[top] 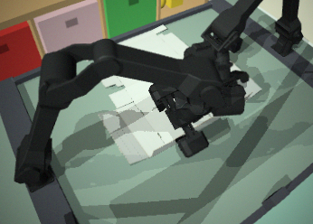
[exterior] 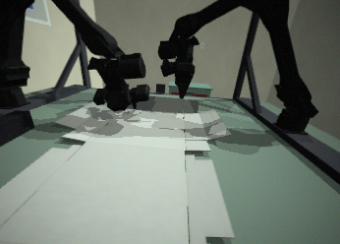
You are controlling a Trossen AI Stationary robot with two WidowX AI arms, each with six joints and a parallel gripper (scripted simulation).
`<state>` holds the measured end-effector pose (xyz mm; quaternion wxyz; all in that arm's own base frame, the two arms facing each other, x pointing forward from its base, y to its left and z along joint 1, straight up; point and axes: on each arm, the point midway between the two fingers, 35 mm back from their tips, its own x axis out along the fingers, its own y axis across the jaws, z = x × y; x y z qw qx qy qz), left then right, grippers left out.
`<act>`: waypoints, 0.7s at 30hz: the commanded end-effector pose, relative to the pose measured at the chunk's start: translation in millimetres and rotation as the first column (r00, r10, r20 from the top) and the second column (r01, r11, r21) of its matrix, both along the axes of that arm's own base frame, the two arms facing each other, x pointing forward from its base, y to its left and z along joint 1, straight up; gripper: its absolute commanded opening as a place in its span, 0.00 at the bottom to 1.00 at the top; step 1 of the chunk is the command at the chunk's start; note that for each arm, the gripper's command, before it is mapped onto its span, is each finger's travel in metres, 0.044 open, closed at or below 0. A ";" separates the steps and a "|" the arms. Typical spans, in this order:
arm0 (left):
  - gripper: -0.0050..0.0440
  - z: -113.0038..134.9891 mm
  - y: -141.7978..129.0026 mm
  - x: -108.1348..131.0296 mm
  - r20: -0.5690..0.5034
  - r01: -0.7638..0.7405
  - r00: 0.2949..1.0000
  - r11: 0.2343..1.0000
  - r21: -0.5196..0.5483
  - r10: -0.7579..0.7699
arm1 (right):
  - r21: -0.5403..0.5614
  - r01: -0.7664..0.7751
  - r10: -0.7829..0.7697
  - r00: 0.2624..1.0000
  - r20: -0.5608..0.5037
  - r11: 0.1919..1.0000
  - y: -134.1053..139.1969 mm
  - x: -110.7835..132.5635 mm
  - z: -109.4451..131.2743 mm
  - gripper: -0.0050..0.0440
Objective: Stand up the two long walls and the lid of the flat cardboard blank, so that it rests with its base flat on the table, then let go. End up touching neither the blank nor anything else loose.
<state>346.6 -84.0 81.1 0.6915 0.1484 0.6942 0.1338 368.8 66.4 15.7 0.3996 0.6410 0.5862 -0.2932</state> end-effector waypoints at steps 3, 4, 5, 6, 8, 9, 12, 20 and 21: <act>0.92 15.0 19.1 2.8 0.031 -0.015 0.999 1.000 0.020 0.014 | -0.093 0.012 -0.025 0.990 -0.138 0.996 -17.0 -27.1 -51.8 0.50; 0.92 15.2 20.3 2.8 0.031 -0.015 0.999 1.000 0.020 0.014 | -0.093 0.012 -0.025 0.990 -0.138 0.996 -17.0 -26.7 -51.6 0.50; 0.92 15.5 21.4 2.8 0.031 -0.015 0.999 1.000 0.020 0.014 | -0.093 0.012 -0.025 0.990 -0.137 0.996 -17.1 -26.4 -51.5 0.50; 0.92 15.7 22.5 2.8 0.031 -0.015 0.999 1.000 0.020 0.014 | -0.093 0.012 -0.025 0.990 -0.137 0.996 -17.2 -26.0 -51.3 0.50; 0.92 15.7 21.7 2.8 0.031 -0.015 0.999 1.000 0.020 0.014 | -0.093 0.012 -0.025 0.990 -0.137 0.996 -17.2 -26.0 -51.3 0.50; 0.92 15.7 20.8 2.8 0.031 -0.015 0.999 1.000 0.020 0.014 | -0.093 0.012 -0.025 0.990 -0.137 0.996 -17.2 -26.0 -51.3 0.50; 0.92 15.9 16.8 2.9 0.031 -0.015 0.999 1.000 0.019 0.014 | -0.093 0.012 -0.025 0.990 -0.137 0.996 -17.1 -25.8 -51.1 0.50; 0.92 16.2 6.7 2.8 0.029 -0.015 0.999 1.000 0.018 0.014 | -0.092 0.011 -0.024 0.990 -0.137 0.996 -16.9 -25.4 -50.4 0.50; 0.92 16.1 5.0 2.7 0.029 -0.015 0.999 1.000 0.018 0.014 | -0.092 0.011 -0.024 0.990 -0.137 0.996 -16.8 -25.3 -50.2 0.50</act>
